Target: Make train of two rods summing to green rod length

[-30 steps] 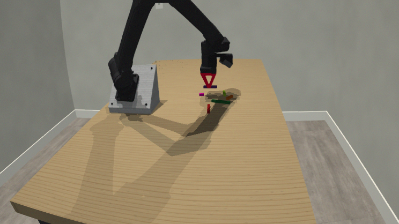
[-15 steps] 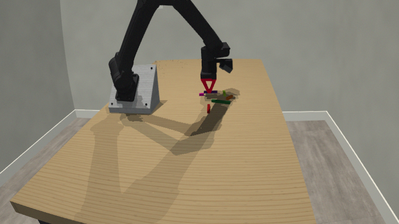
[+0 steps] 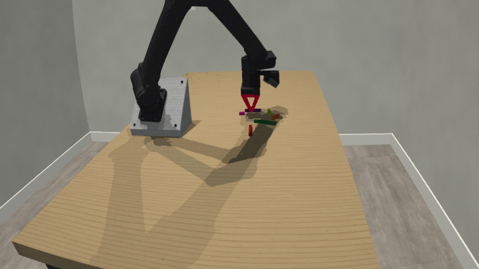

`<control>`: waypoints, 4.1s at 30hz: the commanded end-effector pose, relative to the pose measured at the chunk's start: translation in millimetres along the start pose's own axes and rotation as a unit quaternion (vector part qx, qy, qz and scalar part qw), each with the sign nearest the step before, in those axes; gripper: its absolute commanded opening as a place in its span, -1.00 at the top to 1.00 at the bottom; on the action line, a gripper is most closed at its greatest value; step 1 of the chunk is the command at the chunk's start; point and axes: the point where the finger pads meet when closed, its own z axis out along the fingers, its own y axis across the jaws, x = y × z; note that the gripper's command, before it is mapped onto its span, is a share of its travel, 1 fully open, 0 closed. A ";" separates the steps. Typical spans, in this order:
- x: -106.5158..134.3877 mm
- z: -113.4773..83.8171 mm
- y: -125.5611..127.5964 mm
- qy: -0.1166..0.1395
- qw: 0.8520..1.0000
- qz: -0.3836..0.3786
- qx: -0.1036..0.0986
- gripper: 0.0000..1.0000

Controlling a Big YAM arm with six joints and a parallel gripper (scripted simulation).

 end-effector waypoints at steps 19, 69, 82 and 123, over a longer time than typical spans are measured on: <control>-11.1 -8.3 3.0 -0.017 1.000 0.006 -0.008 0.93; -19.9 -10.9 16.0 -0.021 1.000 0.006 -0.009 0.93; -20.7 -12.2 15.9 -0.022 1.000 0.007 -0.009 0.93; -20.7 -12.2 15.9 -0.022 1.000 0.007 -0.009 0.93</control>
